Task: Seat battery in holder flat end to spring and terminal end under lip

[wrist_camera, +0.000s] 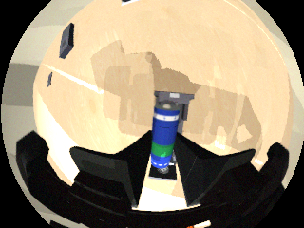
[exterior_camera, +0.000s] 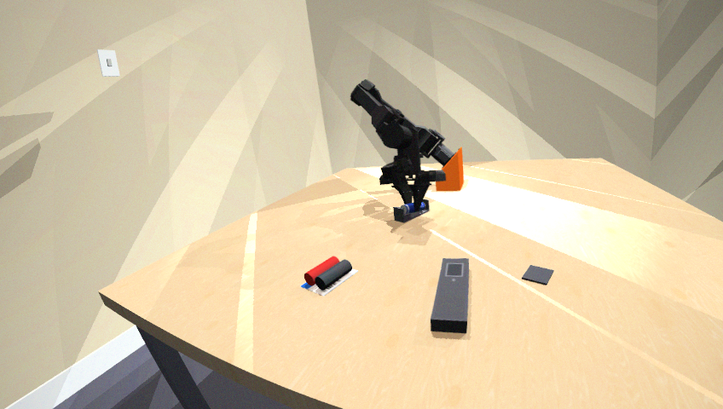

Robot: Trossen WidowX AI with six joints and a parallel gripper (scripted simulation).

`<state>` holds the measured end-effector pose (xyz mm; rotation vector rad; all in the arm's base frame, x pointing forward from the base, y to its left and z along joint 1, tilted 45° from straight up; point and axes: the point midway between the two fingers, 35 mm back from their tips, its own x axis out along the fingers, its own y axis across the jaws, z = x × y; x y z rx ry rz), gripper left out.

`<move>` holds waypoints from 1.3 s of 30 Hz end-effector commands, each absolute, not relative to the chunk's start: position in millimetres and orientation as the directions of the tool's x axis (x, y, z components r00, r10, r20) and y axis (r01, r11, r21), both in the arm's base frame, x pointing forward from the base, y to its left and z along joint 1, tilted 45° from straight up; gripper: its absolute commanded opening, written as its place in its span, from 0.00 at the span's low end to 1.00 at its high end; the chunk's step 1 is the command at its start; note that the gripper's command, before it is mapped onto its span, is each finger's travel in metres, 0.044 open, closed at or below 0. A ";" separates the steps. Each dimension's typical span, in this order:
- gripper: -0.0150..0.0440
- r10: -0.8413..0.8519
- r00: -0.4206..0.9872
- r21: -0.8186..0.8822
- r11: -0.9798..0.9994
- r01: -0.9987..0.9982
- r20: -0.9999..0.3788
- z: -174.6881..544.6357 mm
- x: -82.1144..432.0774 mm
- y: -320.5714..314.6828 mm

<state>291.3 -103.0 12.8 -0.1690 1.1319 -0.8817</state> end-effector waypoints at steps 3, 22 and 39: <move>0.40 -0.665 0.083 -0.536 0.663 0.522 -0.742 7.9 285.4 -105.0; 0.40 -0.613 -0.014 -0.523 0.662 0.537 -0.790 11.5 284.7 -108.8; 0.40 -0.605 -0.016 -0.516 0.665 0.539 -0.796 16.2 294.5 -114.0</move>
